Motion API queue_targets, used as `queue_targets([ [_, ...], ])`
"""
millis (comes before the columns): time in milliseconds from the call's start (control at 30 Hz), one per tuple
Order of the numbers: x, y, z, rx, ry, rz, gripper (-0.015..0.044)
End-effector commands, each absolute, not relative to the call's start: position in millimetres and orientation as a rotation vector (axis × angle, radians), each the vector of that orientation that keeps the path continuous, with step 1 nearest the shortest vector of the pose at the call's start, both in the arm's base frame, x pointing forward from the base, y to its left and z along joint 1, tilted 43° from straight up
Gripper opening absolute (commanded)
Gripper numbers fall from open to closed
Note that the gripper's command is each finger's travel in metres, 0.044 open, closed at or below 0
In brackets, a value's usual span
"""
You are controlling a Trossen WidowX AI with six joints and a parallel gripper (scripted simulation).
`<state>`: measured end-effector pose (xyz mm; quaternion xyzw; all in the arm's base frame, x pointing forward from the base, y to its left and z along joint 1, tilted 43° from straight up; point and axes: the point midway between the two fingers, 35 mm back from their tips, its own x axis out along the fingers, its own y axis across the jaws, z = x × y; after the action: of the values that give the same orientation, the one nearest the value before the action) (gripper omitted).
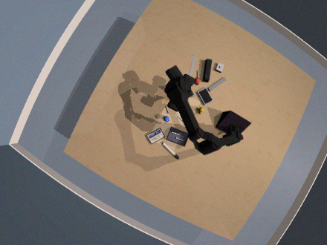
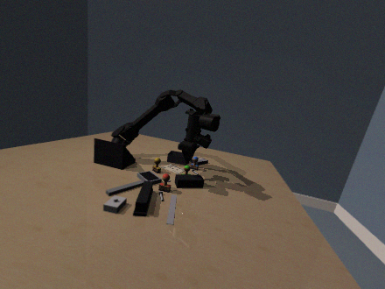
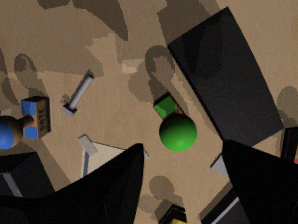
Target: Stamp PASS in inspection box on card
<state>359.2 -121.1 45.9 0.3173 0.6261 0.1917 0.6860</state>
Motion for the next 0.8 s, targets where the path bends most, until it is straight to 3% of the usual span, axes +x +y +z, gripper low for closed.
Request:
queue_targets([
  [0, 360.2, -116.4, 39.5, 0.718, 1.405, 0.424, 0.0215],
  [767, 365.0, -91.3, 12.5, 0.719, 1.404, 0.425, 0.0215],
])
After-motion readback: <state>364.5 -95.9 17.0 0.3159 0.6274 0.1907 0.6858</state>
